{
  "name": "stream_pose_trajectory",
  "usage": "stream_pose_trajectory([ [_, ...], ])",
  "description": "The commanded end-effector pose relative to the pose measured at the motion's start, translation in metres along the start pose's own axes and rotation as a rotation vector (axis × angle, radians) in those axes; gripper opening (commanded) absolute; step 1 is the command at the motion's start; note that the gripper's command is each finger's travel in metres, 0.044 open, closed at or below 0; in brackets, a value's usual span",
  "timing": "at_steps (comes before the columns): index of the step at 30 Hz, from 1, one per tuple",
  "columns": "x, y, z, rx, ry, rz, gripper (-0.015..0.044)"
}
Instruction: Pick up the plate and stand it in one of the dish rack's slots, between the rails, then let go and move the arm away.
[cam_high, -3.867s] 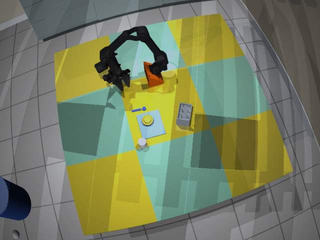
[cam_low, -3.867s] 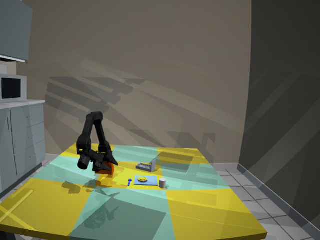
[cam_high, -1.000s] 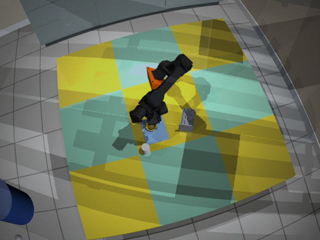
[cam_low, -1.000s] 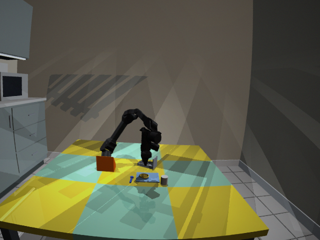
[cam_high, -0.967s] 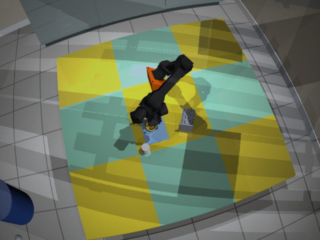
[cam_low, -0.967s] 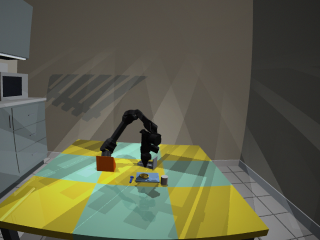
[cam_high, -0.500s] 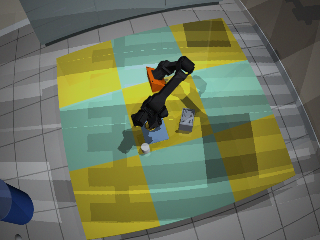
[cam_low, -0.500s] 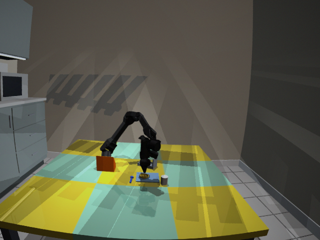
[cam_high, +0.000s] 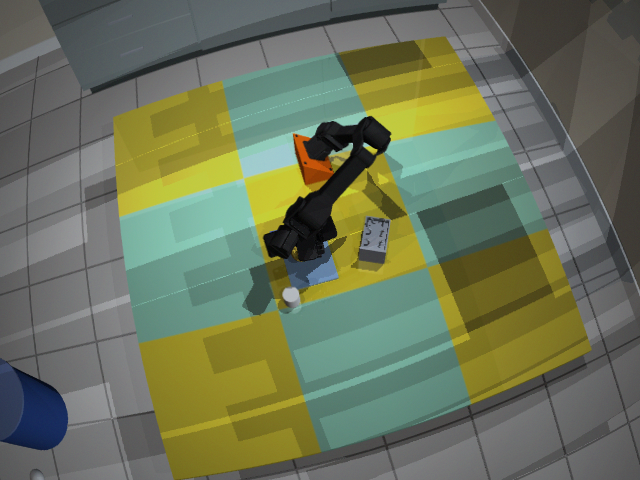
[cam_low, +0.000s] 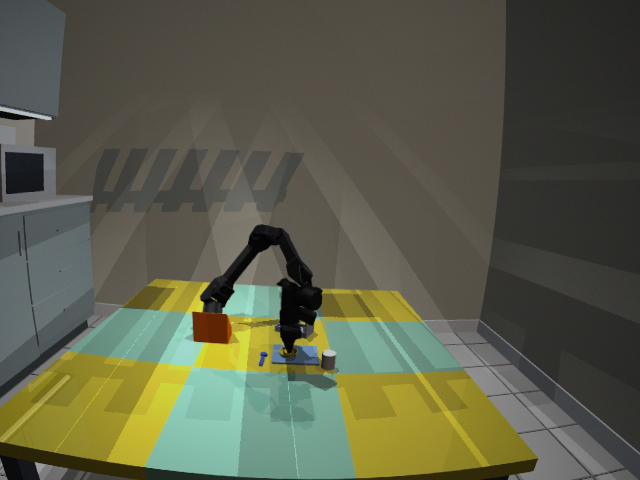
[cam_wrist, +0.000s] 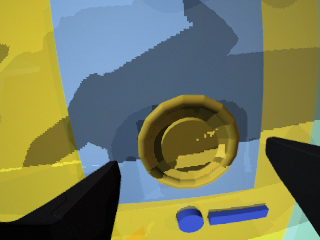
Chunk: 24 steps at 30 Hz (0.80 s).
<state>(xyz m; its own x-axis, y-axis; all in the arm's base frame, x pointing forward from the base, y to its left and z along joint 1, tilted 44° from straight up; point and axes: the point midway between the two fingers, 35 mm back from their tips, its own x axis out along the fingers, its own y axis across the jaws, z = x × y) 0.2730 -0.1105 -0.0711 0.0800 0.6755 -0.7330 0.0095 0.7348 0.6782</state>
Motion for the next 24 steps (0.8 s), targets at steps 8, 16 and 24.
stream_pose_trajectory([
  [8, 0.02, 0.0, -0.001, 0.005, 0.001, 0.008, 0.04],
  [16, 0.028, 0.0, -0.001, 0.005, 0.001, 0.009, 0.0374],
  [24, 0.028, 0.0, -0.001, 0.005, 0.001, 0.009, 0.0347],
])
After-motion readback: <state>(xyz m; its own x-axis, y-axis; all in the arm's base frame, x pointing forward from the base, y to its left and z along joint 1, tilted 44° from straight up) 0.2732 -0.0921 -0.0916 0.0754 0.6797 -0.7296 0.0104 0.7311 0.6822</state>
